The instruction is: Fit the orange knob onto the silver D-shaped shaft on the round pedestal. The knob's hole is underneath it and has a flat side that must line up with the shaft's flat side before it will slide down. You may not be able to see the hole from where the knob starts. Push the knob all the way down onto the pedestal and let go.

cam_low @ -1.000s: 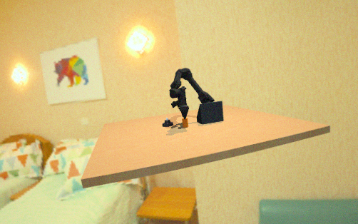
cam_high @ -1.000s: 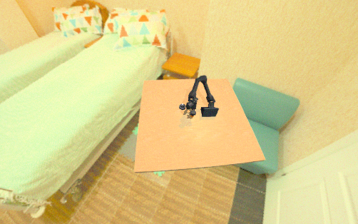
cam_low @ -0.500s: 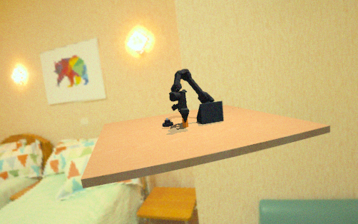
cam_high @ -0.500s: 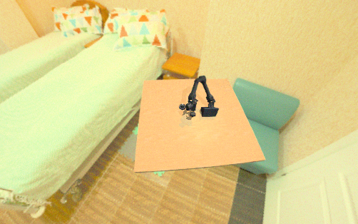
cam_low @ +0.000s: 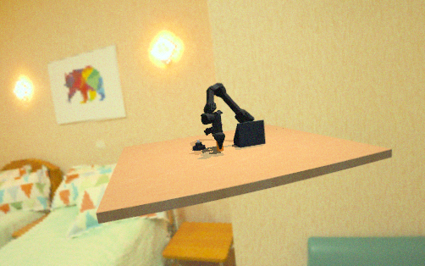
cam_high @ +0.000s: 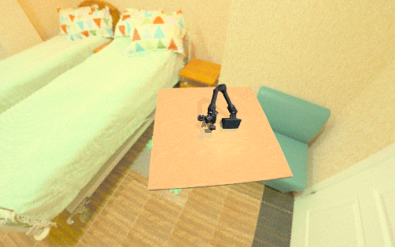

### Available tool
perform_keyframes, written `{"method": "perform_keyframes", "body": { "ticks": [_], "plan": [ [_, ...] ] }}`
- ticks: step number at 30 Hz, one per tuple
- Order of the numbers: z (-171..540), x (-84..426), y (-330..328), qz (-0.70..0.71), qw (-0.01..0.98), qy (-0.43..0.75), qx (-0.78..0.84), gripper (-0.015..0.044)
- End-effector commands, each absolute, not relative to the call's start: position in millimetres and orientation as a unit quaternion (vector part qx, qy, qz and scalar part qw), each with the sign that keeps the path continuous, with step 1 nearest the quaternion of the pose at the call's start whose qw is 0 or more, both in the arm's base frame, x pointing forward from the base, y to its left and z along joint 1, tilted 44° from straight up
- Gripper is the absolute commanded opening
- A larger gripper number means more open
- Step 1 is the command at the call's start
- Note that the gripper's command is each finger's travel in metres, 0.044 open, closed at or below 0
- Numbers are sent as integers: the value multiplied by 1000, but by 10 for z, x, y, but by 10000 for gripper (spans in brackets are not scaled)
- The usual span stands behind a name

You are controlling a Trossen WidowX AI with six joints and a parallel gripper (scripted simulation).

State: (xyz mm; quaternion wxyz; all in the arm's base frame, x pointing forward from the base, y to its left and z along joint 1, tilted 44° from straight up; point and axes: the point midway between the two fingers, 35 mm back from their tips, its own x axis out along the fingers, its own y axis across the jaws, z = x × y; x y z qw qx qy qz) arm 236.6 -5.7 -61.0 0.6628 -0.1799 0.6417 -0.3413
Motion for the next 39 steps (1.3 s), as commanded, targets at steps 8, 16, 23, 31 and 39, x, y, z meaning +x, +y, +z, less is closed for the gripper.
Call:
{"method": "perform_keyframes", "body": {
  "ticks": [8,16,23,31,39],
  "plan": [
    [-666,2326,-118,-343,659,644,-185,309],
    [-666,2326,-118,-343,659,644,-185,157],
    [-616,2354,-51,-341,659,644,-185,32],
    [-294,2446,322,-338,661,645,-182,0],
    [93,2438,684,-338,660,646,-182,0]
  ]
}}
